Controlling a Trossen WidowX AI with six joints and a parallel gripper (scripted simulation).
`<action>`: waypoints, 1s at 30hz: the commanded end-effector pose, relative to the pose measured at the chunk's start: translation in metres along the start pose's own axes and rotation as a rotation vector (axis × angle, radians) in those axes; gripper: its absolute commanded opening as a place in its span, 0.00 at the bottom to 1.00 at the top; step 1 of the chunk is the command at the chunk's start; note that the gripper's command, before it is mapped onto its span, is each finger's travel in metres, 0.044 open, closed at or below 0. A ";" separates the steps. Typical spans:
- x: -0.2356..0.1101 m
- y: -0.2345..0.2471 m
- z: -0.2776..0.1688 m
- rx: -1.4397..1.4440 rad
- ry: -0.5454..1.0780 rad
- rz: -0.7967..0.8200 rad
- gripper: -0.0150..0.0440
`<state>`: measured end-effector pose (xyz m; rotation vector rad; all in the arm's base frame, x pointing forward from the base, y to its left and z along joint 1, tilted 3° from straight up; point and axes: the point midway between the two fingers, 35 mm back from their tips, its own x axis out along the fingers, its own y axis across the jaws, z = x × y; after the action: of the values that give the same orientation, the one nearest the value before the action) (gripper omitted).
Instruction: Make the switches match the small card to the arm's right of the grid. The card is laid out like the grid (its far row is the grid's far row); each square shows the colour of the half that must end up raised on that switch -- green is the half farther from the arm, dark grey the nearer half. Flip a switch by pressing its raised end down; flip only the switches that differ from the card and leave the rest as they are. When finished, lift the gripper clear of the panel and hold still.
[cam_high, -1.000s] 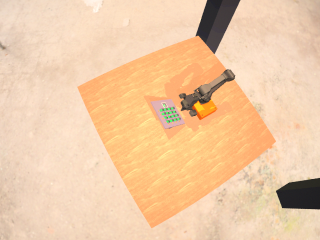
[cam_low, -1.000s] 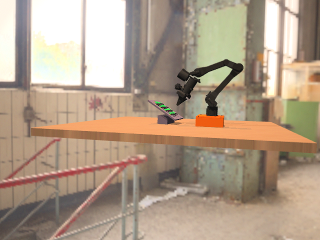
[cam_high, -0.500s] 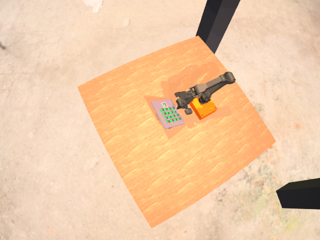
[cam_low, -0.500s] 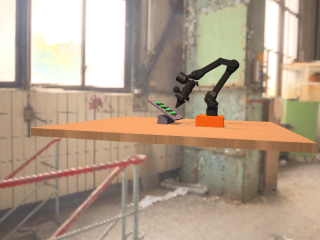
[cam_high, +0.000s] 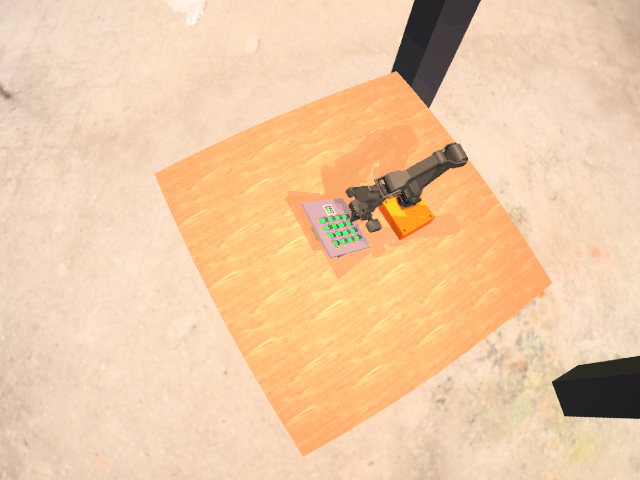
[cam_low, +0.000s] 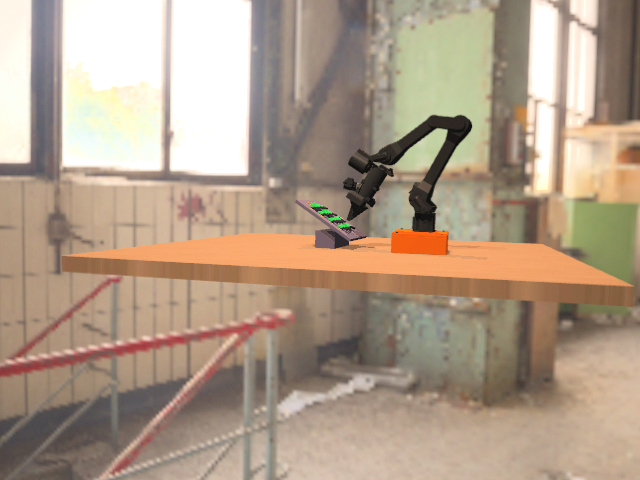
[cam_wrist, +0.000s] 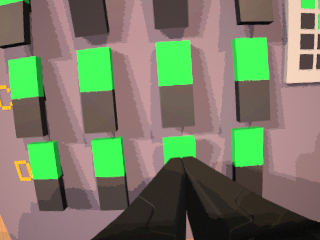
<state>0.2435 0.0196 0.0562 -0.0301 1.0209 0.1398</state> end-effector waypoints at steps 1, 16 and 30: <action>0.007 0.000 -0.002 0.004 0.005 -0.002 0.25; 0.011 0.000 -0.002 0.004 0.005 -0.002 0.25; 0.012 0.000 -0.002 0.004 0.005 -0.002 0.25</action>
<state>0.2477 0.0209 0.0454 -0.0292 1.0267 0.1411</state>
